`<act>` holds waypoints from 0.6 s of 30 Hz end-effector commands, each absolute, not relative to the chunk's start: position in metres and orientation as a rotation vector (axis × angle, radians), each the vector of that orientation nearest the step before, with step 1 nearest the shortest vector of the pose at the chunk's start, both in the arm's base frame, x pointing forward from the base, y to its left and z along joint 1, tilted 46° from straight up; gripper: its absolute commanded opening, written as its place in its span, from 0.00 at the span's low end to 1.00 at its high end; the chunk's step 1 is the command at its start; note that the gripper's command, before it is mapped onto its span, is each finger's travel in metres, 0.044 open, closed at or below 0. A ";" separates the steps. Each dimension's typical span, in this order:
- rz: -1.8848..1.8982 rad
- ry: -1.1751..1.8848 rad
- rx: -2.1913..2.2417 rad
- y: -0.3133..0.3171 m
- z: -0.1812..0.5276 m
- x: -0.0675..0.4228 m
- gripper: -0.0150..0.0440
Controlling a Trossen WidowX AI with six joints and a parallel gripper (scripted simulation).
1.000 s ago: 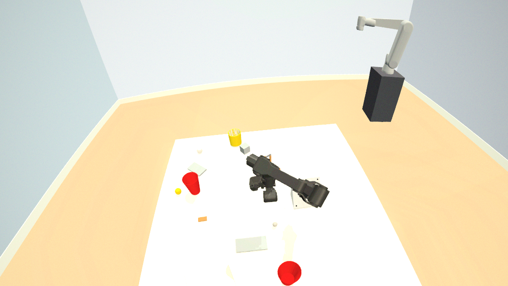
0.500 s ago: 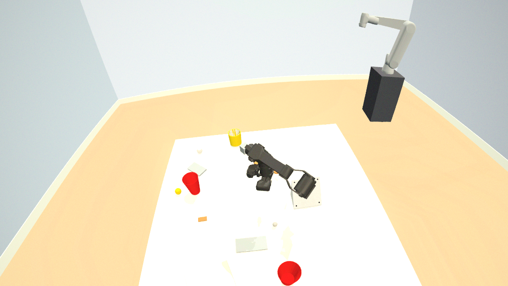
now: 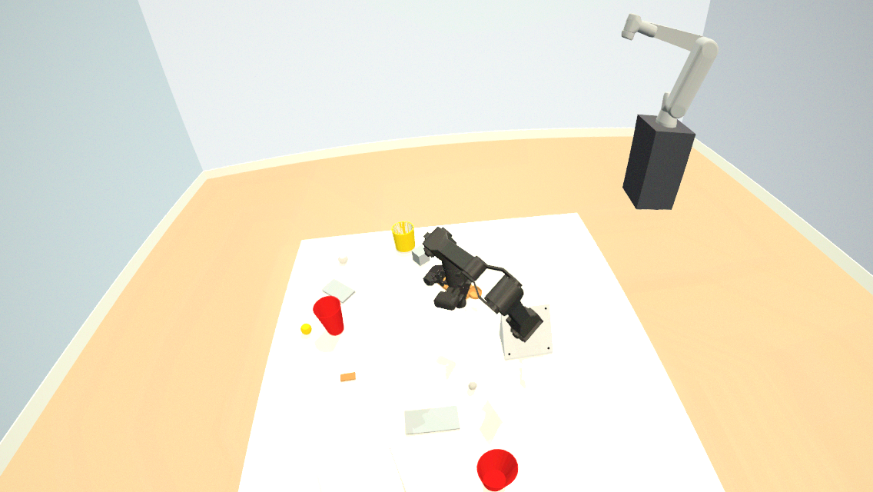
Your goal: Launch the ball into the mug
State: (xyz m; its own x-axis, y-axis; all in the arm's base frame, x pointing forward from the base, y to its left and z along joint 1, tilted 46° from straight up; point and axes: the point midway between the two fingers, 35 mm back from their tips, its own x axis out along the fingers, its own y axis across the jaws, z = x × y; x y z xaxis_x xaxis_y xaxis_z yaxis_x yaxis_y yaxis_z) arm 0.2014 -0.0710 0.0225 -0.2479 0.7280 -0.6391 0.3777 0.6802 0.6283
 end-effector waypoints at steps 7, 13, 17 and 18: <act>0.333 1.958 0.986 -0.097 -0.013 0.194 0.25; 0.282 2.009 1.054 -0.110 -0.034 0.186 0.25; 0.252 2.041 1.097 -0.118 -0.048 0.180 0.25; 0.244 2.049 1.108 -0.120 -0.052 0.178 0.25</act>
